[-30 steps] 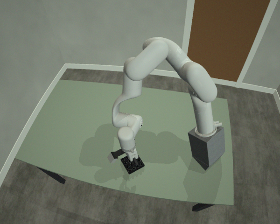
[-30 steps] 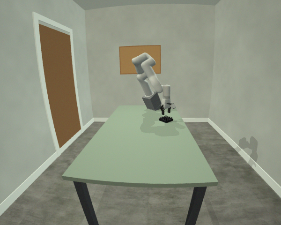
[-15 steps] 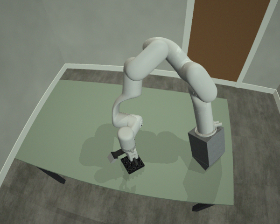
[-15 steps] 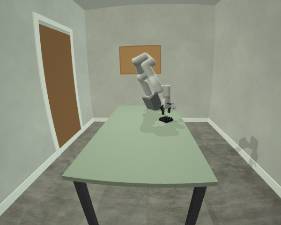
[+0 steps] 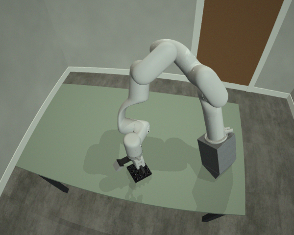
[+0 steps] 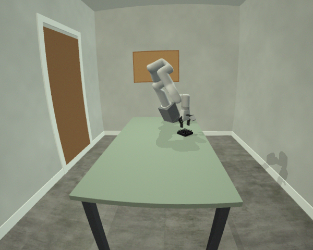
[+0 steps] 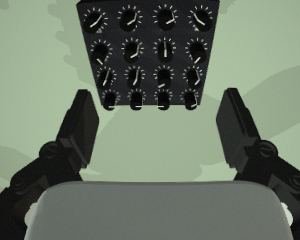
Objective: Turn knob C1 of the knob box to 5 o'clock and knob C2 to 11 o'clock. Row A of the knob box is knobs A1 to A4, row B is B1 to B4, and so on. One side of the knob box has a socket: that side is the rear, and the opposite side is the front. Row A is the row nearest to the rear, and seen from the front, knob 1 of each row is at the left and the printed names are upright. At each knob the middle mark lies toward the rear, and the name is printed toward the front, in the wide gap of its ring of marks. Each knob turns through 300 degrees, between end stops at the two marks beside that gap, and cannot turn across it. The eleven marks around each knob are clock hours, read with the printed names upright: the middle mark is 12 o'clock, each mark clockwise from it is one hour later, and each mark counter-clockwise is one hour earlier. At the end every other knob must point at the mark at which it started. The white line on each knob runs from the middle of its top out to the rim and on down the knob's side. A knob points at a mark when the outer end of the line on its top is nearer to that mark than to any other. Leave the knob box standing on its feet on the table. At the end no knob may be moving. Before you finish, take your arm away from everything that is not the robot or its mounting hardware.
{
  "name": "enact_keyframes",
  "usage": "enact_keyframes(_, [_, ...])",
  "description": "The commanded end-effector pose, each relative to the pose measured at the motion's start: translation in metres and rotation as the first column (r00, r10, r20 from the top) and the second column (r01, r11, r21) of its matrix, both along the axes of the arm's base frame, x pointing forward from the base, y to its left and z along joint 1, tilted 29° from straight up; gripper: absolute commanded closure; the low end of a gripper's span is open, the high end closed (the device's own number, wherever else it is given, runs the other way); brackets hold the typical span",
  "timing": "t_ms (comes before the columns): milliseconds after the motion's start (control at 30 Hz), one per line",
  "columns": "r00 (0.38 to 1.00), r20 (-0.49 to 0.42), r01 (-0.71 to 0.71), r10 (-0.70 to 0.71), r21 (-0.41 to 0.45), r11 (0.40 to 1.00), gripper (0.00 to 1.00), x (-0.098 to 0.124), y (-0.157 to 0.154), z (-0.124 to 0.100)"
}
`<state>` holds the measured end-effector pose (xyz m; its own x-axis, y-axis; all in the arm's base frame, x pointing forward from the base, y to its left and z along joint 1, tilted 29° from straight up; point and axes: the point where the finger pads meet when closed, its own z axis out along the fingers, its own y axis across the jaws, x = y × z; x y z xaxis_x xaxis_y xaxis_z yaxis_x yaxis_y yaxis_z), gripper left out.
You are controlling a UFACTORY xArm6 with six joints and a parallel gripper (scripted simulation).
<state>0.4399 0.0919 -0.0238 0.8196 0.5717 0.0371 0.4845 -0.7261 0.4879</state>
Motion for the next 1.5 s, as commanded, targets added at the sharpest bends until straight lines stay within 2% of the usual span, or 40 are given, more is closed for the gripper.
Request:
enact_keyframes(0, [1.000,0.003,-0.001,0.001,0.001,1.000,0.00,0.001,0.001,0.001])
enact_keyframes(833, [1.000,0.001,0.000,0.000,0.001,1.000,0.00,-0.003,-0.002,0.001])
enact_keyframes(1467, [1.000,0.000,0.000,0.000,0.001,1.000,0.00,-0.030,-0.020,-0.002])
